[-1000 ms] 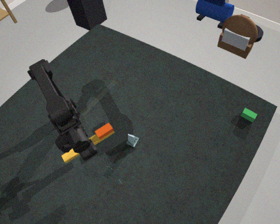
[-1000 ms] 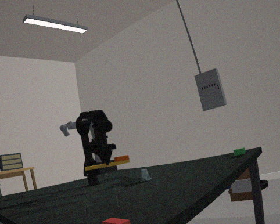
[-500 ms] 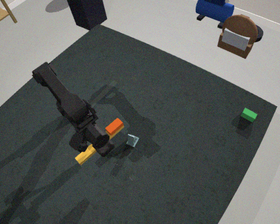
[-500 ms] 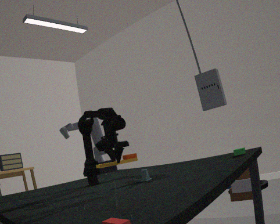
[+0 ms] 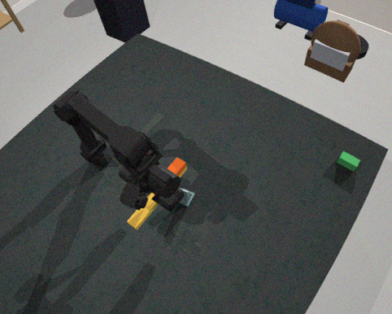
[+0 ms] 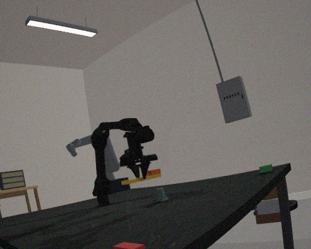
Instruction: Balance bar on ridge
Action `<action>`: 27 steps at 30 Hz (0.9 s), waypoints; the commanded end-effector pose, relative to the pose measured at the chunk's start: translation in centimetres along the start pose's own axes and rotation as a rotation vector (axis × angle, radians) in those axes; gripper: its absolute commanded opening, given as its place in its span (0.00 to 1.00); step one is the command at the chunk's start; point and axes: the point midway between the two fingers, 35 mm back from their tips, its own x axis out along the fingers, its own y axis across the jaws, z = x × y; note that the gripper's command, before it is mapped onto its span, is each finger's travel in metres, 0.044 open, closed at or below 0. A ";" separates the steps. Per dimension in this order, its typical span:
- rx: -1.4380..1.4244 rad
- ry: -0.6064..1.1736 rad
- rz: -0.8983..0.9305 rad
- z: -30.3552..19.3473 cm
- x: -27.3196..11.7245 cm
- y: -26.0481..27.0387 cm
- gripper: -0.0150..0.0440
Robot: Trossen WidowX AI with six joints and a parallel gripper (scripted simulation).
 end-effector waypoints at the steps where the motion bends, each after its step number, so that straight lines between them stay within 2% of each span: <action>1: -0.046 0.003 0.002 -1.2 0.0 0.9 0.25; 12: -0.151 0.005 0.004 -4.5 0.2 3.0 0.25; 27: -0.154 0.005 0.004 -4.8 2.0 3.4 0.25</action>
